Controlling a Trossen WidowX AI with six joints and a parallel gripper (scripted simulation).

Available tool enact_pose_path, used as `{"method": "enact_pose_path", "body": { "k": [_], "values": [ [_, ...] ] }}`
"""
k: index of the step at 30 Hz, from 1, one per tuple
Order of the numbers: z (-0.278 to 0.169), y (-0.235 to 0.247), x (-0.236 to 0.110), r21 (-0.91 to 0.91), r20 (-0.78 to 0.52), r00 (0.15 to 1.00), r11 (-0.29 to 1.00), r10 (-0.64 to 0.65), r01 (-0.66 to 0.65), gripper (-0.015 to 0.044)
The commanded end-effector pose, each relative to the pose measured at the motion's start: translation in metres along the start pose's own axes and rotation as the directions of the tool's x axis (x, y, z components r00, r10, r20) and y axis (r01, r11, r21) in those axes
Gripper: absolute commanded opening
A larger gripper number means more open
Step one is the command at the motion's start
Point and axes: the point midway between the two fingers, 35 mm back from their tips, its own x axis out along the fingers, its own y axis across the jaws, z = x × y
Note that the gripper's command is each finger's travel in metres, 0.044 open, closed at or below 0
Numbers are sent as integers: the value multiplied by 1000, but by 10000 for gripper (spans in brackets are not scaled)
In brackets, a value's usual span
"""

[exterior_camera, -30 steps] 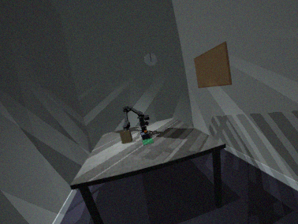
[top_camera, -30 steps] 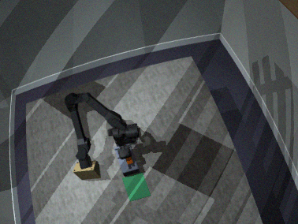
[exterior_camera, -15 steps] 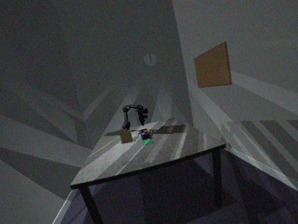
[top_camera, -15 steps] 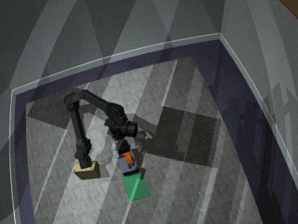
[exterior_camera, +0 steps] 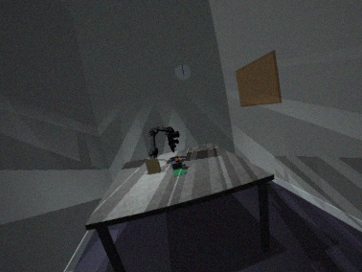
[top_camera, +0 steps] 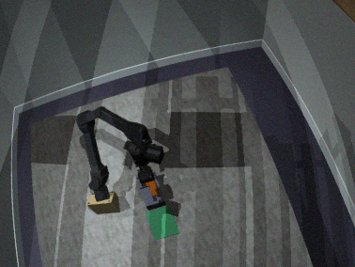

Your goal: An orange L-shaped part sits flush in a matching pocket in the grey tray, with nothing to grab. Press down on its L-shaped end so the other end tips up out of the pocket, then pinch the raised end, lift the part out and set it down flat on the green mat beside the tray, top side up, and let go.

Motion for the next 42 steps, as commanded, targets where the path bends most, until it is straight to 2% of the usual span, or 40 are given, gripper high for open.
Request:
{"method": "enact_pose_path", "body": {
  "k": [1,11,15,16,19,23,27,29,42],
  "values": [
    [0,0,0,3,1,1000,1000,-1,1,180],
    [0,0,0,3,1,1000,1000,-1,1,180],
    [2,-8,0,174,0,1000,985,-2,2,280],
    [3,-12,-1,259,-1,1000,966,-3,3,280],
    [6,-27,-2,545,-4,1000,838,-4,5,280],
    [8,-48,-3,840,-7,1000,542,-4,8,280],
    [9,-69,-3,989,-11,1000,149,-1,11,280],
    [9,-76,-3,1000,-12,1000,16,0,12,280],
    [9,-77,-2,1000,-12,1000,-1,0,12,280]
  ]
}}
